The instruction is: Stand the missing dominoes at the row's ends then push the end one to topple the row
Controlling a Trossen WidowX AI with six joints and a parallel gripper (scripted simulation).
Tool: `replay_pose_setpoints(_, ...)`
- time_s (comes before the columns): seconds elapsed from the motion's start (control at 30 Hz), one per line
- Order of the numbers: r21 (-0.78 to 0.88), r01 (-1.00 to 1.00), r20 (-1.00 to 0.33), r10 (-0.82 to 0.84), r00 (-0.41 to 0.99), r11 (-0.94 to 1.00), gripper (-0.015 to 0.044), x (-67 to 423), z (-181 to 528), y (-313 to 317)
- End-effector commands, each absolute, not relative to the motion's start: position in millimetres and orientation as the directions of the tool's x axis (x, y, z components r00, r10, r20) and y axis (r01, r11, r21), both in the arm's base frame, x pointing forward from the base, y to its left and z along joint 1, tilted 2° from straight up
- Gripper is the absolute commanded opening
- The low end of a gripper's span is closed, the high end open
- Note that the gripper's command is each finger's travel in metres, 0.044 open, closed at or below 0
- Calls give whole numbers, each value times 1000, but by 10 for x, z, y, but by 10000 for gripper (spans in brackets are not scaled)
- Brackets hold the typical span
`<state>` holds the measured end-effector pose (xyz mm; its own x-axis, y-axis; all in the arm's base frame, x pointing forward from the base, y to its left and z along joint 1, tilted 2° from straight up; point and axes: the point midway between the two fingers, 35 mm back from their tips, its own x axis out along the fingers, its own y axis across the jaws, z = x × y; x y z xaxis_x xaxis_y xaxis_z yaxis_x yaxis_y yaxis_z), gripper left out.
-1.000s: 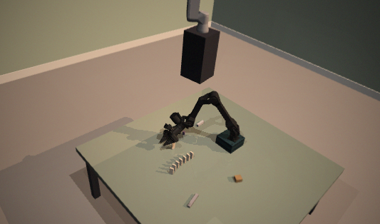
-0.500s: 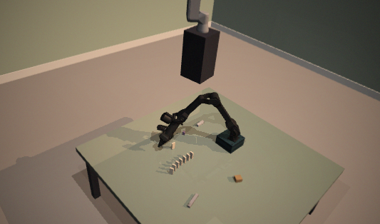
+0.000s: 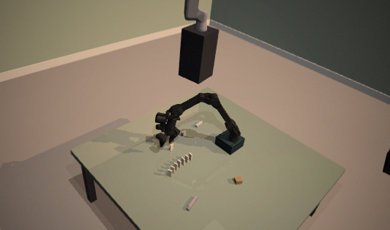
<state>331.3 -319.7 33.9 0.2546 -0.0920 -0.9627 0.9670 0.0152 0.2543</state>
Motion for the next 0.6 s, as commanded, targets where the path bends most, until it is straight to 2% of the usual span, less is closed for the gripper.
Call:
replay_pose_setpoints(0.0,12,989,-999,-52,5,-149,440,3049,839,-2922)
replay_pose_setpoints(0.37,12,989,-999,-52,5,-149,440,3051,823,-2918)
replay_pose_setpoints(0.57,12,989,-999,-52,4,-149,440,3058,322,-2950)
